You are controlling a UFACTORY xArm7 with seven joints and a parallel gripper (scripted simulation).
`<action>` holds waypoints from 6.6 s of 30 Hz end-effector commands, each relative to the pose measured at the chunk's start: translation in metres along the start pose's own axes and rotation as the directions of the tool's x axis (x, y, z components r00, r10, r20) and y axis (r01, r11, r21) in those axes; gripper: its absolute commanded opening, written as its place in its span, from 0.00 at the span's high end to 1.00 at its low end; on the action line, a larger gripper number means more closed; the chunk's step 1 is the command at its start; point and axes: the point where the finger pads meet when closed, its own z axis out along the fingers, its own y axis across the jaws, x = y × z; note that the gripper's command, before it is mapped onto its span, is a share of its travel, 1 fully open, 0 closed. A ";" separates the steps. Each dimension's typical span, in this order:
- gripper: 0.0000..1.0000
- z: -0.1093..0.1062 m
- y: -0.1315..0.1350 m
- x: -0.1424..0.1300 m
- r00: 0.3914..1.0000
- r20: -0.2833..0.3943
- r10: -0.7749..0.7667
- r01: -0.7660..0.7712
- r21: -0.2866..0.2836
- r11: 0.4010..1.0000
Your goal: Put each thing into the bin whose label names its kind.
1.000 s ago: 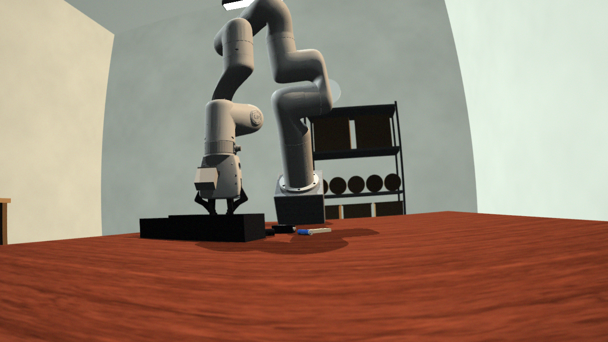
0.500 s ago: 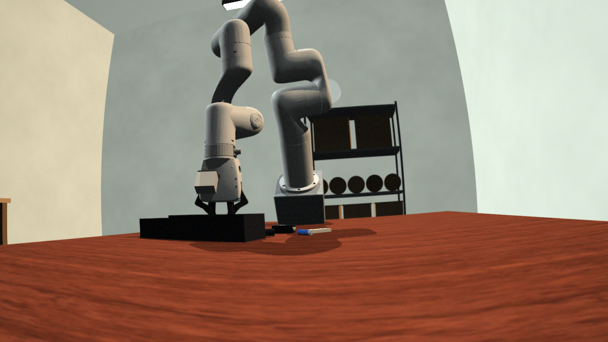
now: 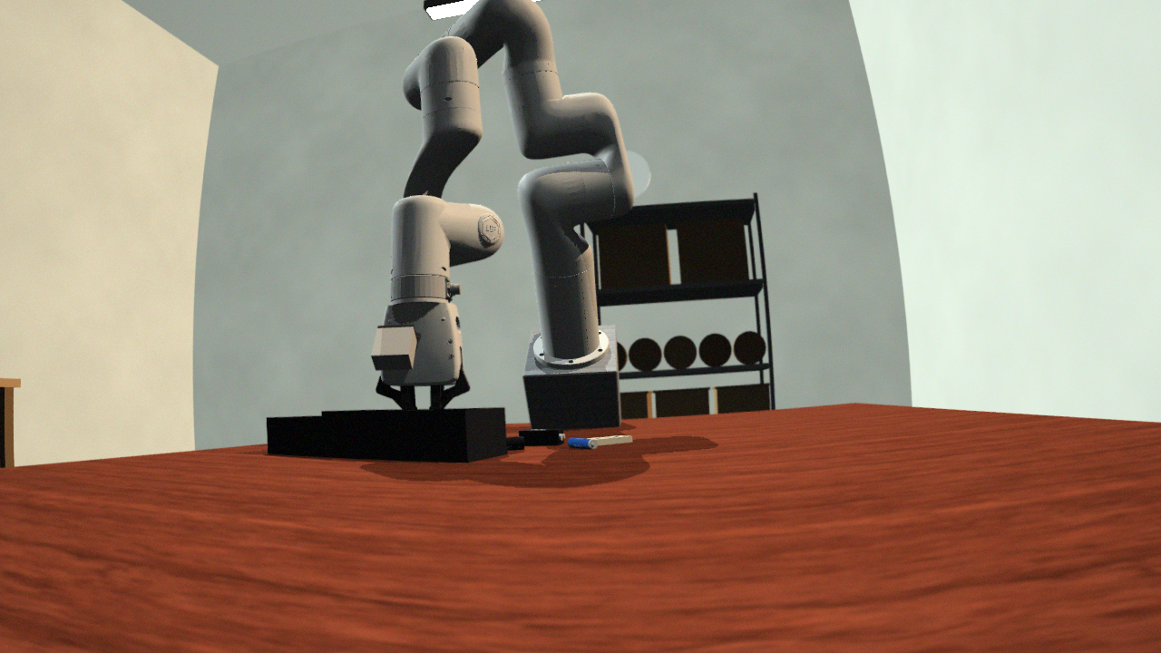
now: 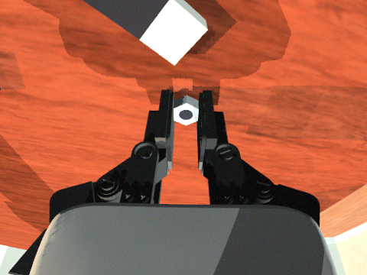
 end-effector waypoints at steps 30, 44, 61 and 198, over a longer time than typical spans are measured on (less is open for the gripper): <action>1.00 -0.037 0.001 0.001 1.000 -0.001 0.000 0.000 -0.001 1.000; 1.00 -0.060 0.001 0.001 1.000 -0.001 0.000 0.000 -0.002 1.000; 1.00 -0.067 0.001 0.001 1.000 -0.001 0.000 0.000 -0.002 1.000; 0.70 -0.024 0.095 0.108 0.332 0.001 -0.943 0.943 -0.002 0.332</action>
